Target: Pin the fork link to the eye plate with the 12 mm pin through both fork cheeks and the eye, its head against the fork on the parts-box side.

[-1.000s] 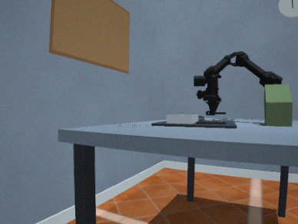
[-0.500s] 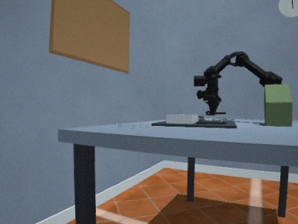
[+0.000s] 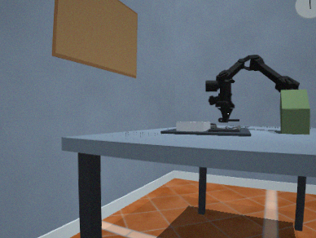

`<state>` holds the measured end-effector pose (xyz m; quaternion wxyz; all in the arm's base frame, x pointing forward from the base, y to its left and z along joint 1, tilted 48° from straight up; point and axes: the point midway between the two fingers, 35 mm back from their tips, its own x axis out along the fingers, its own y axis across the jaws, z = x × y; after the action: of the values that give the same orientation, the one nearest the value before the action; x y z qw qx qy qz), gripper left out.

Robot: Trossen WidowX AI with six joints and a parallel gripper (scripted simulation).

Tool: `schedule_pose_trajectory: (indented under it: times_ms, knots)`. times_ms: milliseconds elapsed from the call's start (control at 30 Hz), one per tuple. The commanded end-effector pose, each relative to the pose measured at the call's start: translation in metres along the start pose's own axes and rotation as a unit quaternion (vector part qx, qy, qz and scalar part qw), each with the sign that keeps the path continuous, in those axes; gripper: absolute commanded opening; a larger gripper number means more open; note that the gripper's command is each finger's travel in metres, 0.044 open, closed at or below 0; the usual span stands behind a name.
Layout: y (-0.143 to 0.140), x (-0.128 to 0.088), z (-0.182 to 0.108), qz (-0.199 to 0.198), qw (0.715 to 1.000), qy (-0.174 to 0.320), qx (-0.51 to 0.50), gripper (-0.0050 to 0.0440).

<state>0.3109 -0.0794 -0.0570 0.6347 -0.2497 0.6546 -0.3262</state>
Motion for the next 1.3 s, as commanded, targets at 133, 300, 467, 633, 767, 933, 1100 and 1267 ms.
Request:
schedule_pose_trajectory:
  times_ms: [133,300,467,633,767,933,1100,1267]
  knots:
    - [0.004,-0.006,0.009,0.005,1.000,-0.010,-0.005,-0.0050]
    - [0.025,-0.004,0.035,0.007,0.998,-0.014,-0.064,-0.0050]
    - [0.027,-0.004,0.037,0.007,0.997,-0.014,-0.069,-0.0050]
    - [0.024,-0.008,0.040,0.008,0.998,-0.019,-0.063,-0.0050]
    - [0.024,-0.008,0.040,0.008,0.998,-0.019,-0.062,-0.0050]
    - [0.024,-0.008,0.040,0.008,0.998,-0.020,-0.062,-0.0050]
    - [0.024,-0.008,0.040,0.008,0.998,-0.020,-0.062,-0.0050]
    - [0.024,-0.008,0.040,0.008,0.998,-0.020,-0.062,-0.0050]
